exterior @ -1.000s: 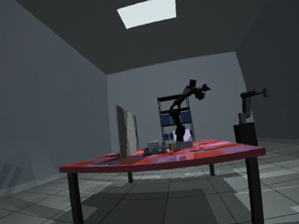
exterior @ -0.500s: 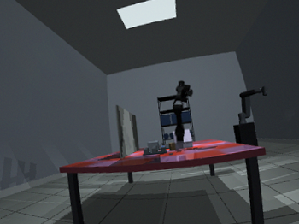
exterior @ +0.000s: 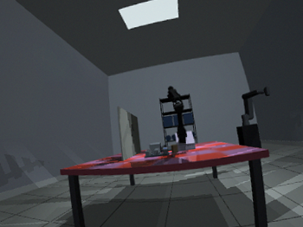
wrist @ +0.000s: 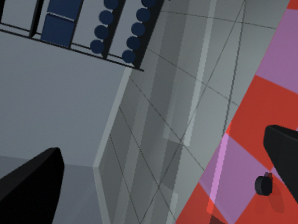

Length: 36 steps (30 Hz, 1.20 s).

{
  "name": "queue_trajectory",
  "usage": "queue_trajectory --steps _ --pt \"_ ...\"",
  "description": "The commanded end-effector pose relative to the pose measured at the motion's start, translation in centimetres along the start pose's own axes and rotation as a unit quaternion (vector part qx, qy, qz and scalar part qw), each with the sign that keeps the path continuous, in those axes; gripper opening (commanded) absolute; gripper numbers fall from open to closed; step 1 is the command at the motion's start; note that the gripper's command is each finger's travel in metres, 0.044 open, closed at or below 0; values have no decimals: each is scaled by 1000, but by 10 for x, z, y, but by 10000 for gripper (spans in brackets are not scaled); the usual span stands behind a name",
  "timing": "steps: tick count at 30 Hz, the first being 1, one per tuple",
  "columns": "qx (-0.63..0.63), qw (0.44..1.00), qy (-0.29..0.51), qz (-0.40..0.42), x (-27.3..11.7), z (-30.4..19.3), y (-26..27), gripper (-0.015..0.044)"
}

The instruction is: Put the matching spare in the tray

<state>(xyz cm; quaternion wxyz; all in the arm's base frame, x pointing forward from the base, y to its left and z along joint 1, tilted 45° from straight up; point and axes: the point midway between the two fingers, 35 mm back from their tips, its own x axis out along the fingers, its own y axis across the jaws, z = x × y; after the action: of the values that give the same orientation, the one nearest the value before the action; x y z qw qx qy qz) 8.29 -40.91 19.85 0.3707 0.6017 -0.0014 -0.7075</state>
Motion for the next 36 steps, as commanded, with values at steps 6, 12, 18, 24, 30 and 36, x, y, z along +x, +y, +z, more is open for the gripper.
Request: queue_trajectory --steps 6,12,18,24,30,36 --pt "-344 922 175 -10 11 -137 6 440" --pt "-565 767 304 14 0 -238 -15 440" --pt "-716 557 416 62 -22 -325 -54 440" --pt "-787 329 507 128 -53 -390 -100 440" --pt "-789 134 565 201 -85 -435 -142 440" --pt "-789 129 566 203 -86 -436 -143 440"
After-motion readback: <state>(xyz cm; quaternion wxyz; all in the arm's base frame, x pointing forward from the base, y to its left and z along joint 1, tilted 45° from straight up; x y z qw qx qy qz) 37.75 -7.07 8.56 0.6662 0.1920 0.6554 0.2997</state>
